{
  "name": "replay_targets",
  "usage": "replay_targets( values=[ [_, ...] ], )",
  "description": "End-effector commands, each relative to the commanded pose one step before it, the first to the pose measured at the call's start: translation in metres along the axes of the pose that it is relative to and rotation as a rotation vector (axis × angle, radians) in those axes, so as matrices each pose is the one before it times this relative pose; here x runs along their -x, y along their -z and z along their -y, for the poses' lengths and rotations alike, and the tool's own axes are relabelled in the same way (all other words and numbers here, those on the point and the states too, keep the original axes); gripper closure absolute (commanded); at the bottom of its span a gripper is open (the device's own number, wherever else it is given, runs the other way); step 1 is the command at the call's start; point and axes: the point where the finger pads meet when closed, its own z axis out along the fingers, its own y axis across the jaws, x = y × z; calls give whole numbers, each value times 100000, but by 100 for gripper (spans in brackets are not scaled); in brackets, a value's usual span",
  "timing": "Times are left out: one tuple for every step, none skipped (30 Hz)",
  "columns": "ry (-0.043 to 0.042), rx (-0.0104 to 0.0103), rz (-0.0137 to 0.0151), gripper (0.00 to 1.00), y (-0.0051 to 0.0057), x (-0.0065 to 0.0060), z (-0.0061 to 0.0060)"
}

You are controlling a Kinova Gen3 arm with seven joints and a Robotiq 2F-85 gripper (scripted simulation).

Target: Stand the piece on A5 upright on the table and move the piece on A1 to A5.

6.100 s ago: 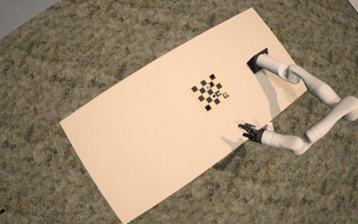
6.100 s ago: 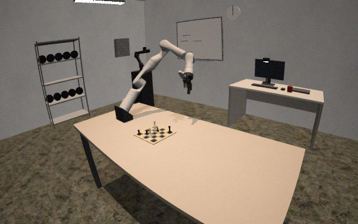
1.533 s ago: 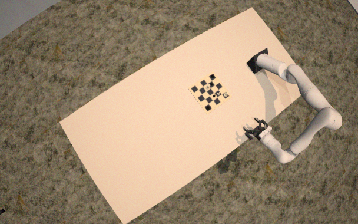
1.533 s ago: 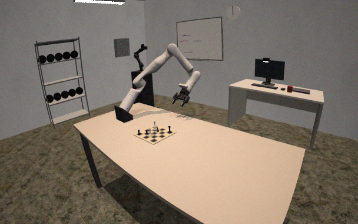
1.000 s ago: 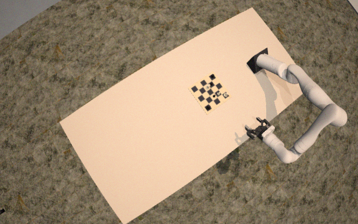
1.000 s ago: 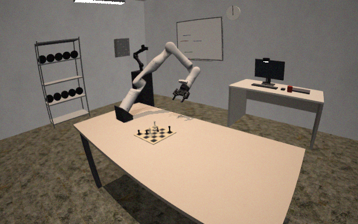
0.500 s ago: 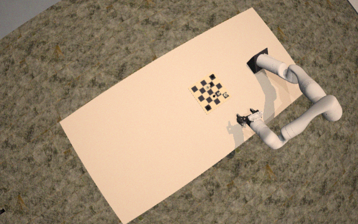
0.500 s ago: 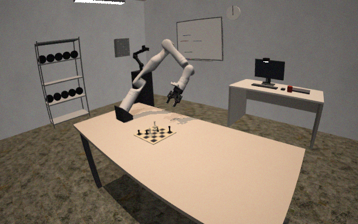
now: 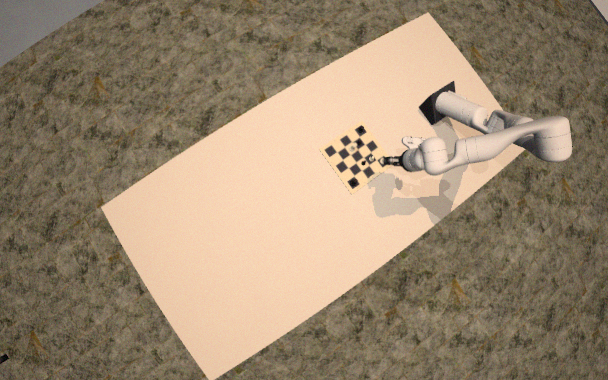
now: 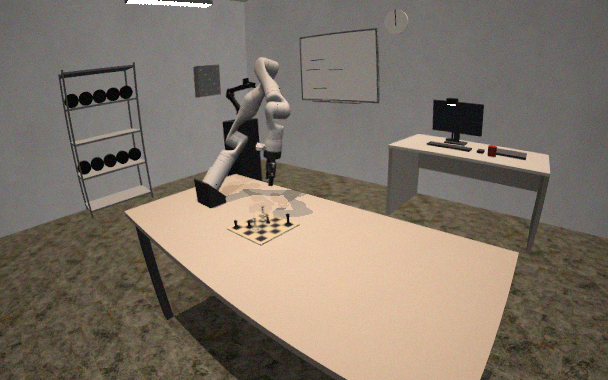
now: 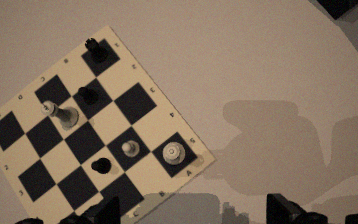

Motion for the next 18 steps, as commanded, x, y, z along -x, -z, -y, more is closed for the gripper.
replay_targets(
  values=[
    [-10739, -70, 8663, 0, 504, -2984, 893],
    [0, 0, 0, 0, 0, 0, 0],
    [0, 0, 0, 0, 0, 0, 0],
    [-1604, -180, 2135, 0, 64, -311, 190],
    [-1364, -178, 1814, 0, 63, -259, 165],
    [-1125, -164, 1496, 0, 57, -211, 138],
    [-894, -141, 1189, 0, 49, -165, 111],
    [-676, -113, 899, 0, 39, -124, 85],
    [-478, -83, 635, 0, 29, -87, 61],
    [-305, -54, 405, 0, 19, -55, 39],
    [-165, -30, 219, 0, 10, -30, 21],
    [-64, -12, 84, 0, 4, -11, 8],
    [-9, -2, 13, 0, 1, -2, 1],
    [0, 0, 0, 0, 0, 0, 0],
    [0, 0, 0, 0, 0, 0, 0],
    [0, 0, 0, 0, 0, 0, 0],
    [0, 0, 0, 0, 0, 0, 0],
    [0, 0, 0, 0, 0, 0, 0]
  ],
)
